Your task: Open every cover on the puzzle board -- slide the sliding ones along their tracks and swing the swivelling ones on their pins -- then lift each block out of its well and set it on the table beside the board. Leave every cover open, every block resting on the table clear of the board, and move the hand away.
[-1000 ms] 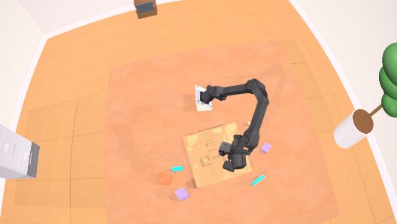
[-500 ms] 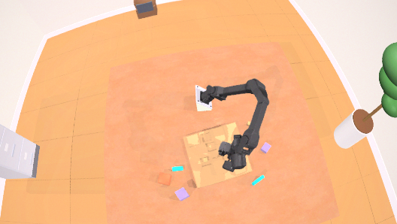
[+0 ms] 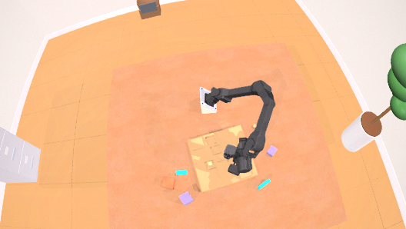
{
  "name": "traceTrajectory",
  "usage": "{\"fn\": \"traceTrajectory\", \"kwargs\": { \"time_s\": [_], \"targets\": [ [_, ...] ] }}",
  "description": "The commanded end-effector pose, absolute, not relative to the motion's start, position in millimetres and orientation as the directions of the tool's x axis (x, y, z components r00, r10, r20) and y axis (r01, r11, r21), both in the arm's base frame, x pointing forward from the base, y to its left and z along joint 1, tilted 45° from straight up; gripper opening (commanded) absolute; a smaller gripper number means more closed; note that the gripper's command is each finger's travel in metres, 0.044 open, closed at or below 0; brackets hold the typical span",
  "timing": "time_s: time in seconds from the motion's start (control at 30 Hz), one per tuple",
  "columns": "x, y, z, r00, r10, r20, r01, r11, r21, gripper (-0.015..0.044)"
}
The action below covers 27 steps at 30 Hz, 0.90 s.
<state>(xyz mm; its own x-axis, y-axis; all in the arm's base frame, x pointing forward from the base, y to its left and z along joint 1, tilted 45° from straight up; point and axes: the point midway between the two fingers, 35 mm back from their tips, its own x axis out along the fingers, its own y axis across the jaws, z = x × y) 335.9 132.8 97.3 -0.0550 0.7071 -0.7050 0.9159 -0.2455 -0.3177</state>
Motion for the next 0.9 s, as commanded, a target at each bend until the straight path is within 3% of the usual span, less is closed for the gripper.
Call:
{"fn": "traceTrajectory", "kwargs": {
  "time_s": [0.0, 0.23, 0.43, 0.57, 0.7, 0.8, 0.87],
  "targets": [
    [331.1, 136.8, 99.0, -0.058, 0.711, -0.701, 0.914, -0.245, -0.324, 0.0000],
    [329.5, 138.2, 99.7, -0.058, 0.711, -0.701, 0.947, -0.184, -0.264, 0.0000],
    [329.5, 138.1, 99.7, -0.058, 0.711, -0.701, 0.980, 0.173, 0.095, 0.0000],
    [329.5, 138.1, 99.6, -0.058, 0.711, -0.701, 0.835, 0.420, 0.357, 0.0000],
    [329.4, 138.1, 99.6, -0.058, 0.711, -0.701, 0.563, 0.603, 0.565, 0.0000],
    [329.3, 138.1, 99.7, -0.058, 0.711, -0.701, 0.365, 0.669, 0.648, 0.0000],
    [329.3, 138.1, 99.7, -0.058, 0.711, -0.701, 0.350, 0.672, 0.652, 0.0000]
  ]
}}
